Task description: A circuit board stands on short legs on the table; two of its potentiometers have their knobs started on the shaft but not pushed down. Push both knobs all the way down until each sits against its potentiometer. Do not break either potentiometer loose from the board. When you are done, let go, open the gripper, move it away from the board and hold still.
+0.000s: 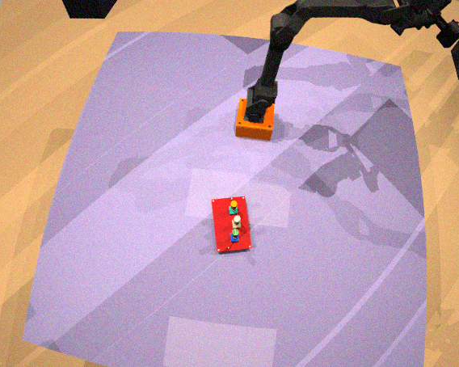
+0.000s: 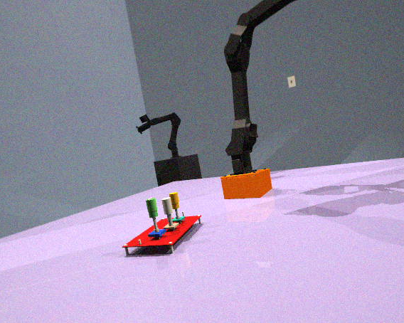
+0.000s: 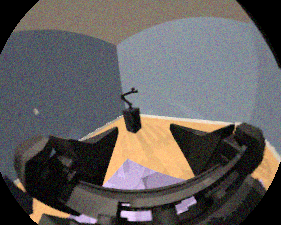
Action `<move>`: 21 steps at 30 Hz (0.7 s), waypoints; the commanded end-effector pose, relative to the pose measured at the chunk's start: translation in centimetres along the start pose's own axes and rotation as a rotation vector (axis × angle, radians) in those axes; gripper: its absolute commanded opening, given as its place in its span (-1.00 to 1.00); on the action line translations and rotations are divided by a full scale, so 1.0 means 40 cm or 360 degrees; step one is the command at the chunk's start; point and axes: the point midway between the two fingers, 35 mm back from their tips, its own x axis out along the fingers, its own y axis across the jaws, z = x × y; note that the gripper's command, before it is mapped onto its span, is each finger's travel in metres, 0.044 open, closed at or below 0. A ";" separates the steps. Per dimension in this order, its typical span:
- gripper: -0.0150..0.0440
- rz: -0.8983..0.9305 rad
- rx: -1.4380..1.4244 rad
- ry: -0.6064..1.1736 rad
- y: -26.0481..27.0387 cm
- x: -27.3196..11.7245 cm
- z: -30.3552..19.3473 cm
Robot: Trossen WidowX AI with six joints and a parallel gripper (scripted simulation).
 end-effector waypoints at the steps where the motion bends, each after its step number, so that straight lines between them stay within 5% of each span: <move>1: 0.78 -0.0004 0.0001 0.0001 -0.002 -0.001 -0.001; 15: -0.47 -0.0589 0.0160 0.0227 -0.328 -0.142 -0.132; 21: -0.49 -0.0876 0.0252 0.0364 -0.476 -0.259 -0.217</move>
